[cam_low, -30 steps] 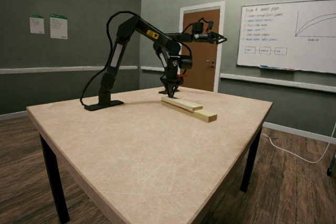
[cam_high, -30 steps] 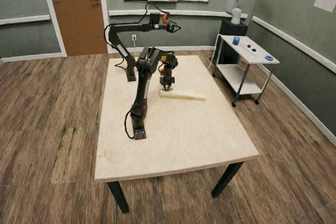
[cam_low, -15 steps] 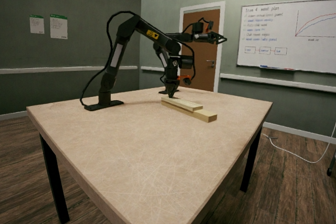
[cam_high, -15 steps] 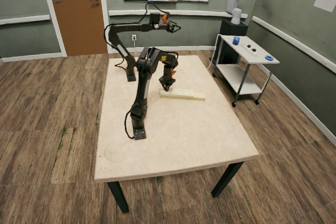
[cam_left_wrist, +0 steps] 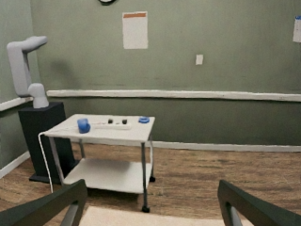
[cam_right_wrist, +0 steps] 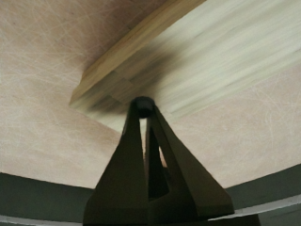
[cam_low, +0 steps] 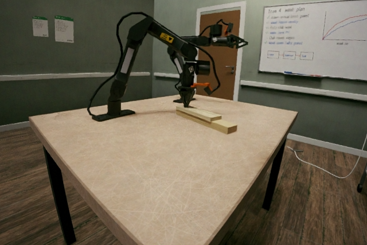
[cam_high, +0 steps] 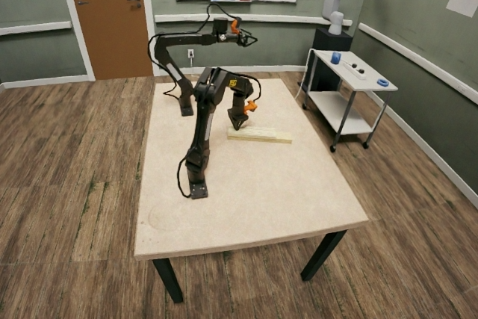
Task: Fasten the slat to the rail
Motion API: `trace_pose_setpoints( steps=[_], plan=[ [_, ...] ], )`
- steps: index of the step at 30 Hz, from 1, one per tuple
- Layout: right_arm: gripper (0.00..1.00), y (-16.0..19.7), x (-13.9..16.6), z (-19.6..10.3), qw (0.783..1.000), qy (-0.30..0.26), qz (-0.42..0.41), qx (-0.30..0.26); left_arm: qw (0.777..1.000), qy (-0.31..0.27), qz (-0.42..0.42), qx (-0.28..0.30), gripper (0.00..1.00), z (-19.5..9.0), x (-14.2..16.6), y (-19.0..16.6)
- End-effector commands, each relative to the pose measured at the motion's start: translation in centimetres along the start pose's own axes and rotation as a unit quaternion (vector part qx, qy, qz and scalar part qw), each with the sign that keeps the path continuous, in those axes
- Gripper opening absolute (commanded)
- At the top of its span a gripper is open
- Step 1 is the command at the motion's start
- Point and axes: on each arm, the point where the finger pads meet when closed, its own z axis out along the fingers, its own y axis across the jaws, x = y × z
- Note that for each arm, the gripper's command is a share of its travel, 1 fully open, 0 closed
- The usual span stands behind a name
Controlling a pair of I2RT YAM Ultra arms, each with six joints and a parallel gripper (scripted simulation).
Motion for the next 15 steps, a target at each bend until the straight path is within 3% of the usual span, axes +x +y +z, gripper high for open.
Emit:
trace_pose_setpoints(
  steps=[1, 8, 15],
  plan=[
    [0.11, -0.36, -0.15, -0.34, 0.996, -0.013, 0.088, -0.004, 1.000, -0.007, 0.000, 0.000, 1.00, -0.11, -0.49, 0.00],
    [0.11, -0.40, -0.17, -0.34, 0.974, -0.013, 0.226, -0.007, 1.000, -0.007, 0.000, 0.000, 1.00, -0.11, -0.49, 0.00],
    [0.11, -0.33, -0.13, -0.34, 0.933, -0.012, 0.358, -0.010, 1.000, -0.007, 0.000, 0.000, 1.00, -0.11, -0.49, 0.00]
  ],
)
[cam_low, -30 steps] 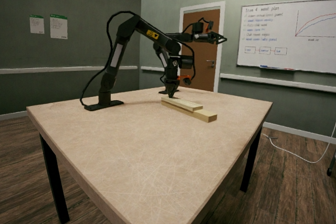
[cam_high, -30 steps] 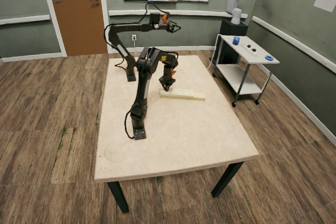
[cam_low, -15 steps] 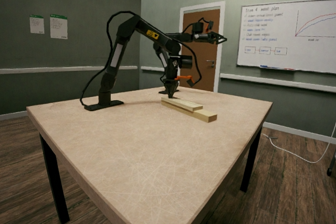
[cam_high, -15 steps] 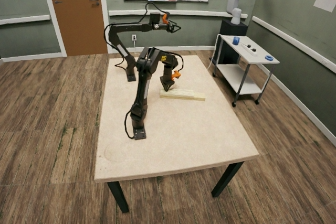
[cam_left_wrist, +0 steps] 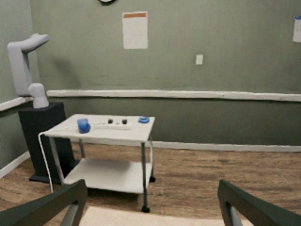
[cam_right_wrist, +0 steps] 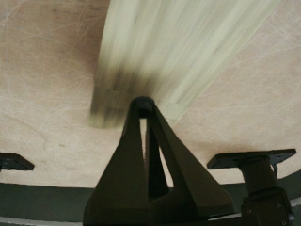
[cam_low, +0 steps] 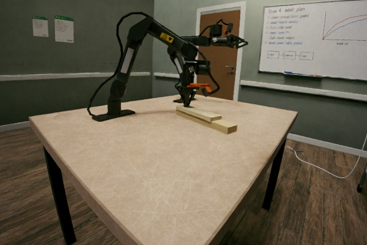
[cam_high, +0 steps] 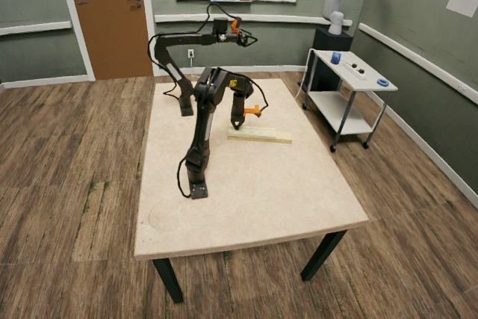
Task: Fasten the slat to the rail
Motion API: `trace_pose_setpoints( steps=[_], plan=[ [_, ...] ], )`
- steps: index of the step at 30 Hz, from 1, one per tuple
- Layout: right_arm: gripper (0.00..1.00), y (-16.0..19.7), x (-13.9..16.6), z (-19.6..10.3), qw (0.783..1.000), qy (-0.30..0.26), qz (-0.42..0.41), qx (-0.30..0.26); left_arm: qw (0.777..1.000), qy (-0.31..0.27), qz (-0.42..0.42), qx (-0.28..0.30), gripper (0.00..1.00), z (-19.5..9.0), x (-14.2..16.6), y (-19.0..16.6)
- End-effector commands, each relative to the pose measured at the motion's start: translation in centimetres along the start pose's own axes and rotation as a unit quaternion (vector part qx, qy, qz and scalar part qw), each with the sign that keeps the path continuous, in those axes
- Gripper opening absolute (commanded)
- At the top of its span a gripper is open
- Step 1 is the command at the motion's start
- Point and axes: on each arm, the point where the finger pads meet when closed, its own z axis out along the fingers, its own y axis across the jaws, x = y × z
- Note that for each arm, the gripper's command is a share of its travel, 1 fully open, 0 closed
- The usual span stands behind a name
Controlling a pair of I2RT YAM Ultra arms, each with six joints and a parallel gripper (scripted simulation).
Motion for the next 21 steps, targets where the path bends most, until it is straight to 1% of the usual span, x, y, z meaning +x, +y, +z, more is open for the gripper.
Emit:
trace_pose_setpoints(
  steps=[1, 3, 7, 12, 18, 20, 21],
  plan=[
    [0.11, -0.33, -0.30, -0.35, 0.992, -0.011, 0.124, -0.010, 1.000, -0.007, 0.000, 0.000, 1.00, -0.11, -0.49, 0.00],
    [0.11, -0.33, -0.30, -0.35, 0.992, -0.011, 0.124, -0.010, 1.000, -0.007, 0.000, 0.000, 1.00, -0.11, -0.49, 0.00],
    [0.11, -0.34, -0.32, -0.35, 0.979, -0.010, 0.203, -0.012, 1.000, -0.007, 0.000, 0.000, 1.00, -0.11, -0.49, 0.00],
    [0.11, -0.36, -0.35, -0.35, 0.954, -0.009, 0.299, -0.014, 1.000, -0.007, 0.000, 0.000, 1.00, -0.11, -0.49, 0.00],
    [0.11, -0.32, -0.27, -0.34, 0.913, -0.007, 0.407, -0.015, 1.000, -0.007, 0.000, 0.000, 1.00, -0.11, -0.49, 0.00],
    [0.11, -0.32, -0.27, -0.34, 0.913, -0.007, 0.407, -0.015, 1.000, -0.007, 0.000, 0.000, 1.00, -0.11, -0.49, 0.00],
    [0.11, -0.32, -0.27, -0.34, 0.909, -0.006, 0.416, -0.016, 1.000, -0.007, 0.000, 0.000, 1.00, -0.11, -0.49, 0.00]
  ],
)
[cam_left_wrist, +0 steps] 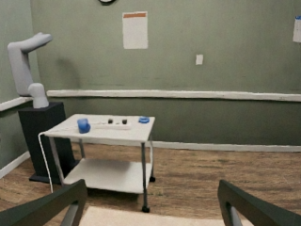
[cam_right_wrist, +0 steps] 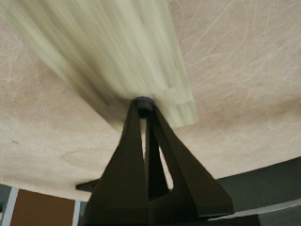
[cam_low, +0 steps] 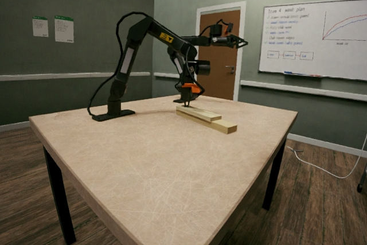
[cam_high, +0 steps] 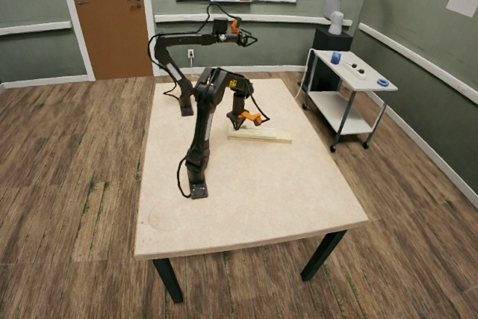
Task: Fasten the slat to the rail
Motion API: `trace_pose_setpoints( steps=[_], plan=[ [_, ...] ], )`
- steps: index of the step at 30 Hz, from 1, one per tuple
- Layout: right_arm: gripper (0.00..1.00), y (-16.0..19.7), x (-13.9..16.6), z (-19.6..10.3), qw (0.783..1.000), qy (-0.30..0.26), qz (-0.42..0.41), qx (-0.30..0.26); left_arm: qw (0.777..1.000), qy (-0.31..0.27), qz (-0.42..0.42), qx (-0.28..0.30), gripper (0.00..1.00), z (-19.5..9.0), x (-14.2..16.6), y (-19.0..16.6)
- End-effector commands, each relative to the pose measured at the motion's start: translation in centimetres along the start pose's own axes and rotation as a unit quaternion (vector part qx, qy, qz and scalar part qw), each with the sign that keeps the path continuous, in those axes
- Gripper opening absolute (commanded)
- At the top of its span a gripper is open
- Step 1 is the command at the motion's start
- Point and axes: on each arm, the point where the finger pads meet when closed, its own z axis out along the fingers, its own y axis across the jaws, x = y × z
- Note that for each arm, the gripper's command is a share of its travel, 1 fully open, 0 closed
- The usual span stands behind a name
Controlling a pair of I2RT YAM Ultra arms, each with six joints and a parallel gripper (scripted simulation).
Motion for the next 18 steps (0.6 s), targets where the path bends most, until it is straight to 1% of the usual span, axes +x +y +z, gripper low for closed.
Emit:
trace_pose_setpoints(
  steps=[1, 18],
  plan=[
    [0.11, -0.20, -0.47, -0.36, 0.997, -0.004, 0.074, -0.012, 1.000, -0.007, 0.000, 0.000, 1.00, -0.11, -0.50, 0.00],
    [0.11, -0.51, -0.53, -0.35, 0.997, -0.006, 0.074, -0.006, 1.000, -0.007, 0.000, 0.000, 1.00, -0.11, -0.50, 0.00]
  ],
)
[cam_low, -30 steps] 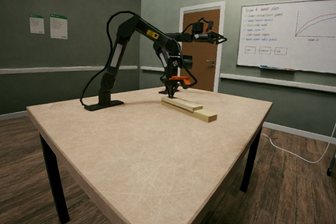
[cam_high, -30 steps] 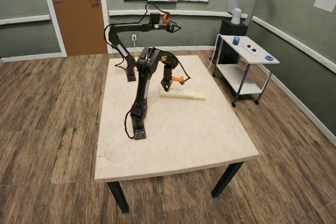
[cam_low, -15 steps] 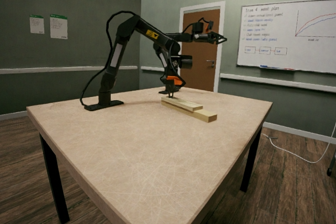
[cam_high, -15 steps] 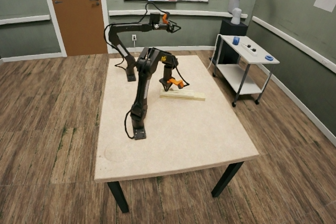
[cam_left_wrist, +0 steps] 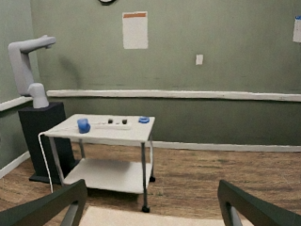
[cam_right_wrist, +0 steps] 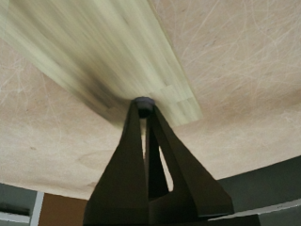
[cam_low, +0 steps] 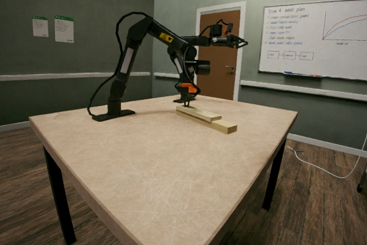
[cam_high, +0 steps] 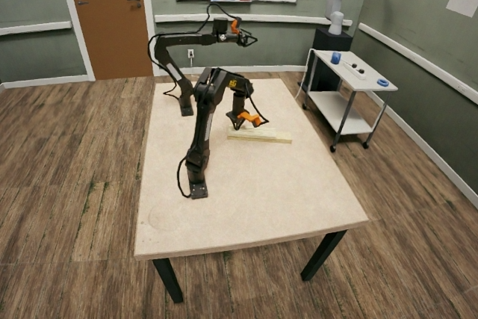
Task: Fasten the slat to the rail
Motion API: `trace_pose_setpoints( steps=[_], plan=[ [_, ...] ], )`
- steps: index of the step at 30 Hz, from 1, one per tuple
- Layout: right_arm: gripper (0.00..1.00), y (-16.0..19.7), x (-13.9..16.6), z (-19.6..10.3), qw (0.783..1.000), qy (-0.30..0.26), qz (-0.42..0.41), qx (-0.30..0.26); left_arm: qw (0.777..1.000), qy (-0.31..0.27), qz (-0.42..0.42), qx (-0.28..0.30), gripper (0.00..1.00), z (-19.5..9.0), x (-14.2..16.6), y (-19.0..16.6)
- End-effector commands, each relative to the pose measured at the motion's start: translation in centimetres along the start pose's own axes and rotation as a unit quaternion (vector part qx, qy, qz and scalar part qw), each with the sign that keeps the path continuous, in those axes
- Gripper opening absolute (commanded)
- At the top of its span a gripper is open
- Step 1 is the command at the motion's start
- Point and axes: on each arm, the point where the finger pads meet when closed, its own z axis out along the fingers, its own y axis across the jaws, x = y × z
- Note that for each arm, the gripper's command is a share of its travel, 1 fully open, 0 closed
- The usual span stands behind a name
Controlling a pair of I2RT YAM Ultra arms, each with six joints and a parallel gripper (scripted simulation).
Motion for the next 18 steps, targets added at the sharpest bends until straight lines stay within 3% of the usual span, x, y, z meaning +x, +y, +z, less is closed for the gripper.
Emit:
trace_pose_setpoints(
  steps=[1, 17, 18],
  plan=[
    [0.11, -0.46, -0.59, -0.36, 1.000, -0.006, 0.013, -0.004, 1.000, -0.007, 0.000, 0.000, 1.00, -0.11, -0.50, 0.00],
    [0.11, -0.26, -0.43, -0.34, 1.000, -0.006, 0.009, -0.005, 1.000, -0.007, 0.000, 0.000, 1.00, -0.11, -0.50, 0.00],
    [0.22, 0.16, 0.05, -0.29, 1.000, 0.002, 0.001, -0.005, 1.000, -0.007, 0.000, 0.000, 1.00, -0.11, -0.50, 0.00]
  ],
)
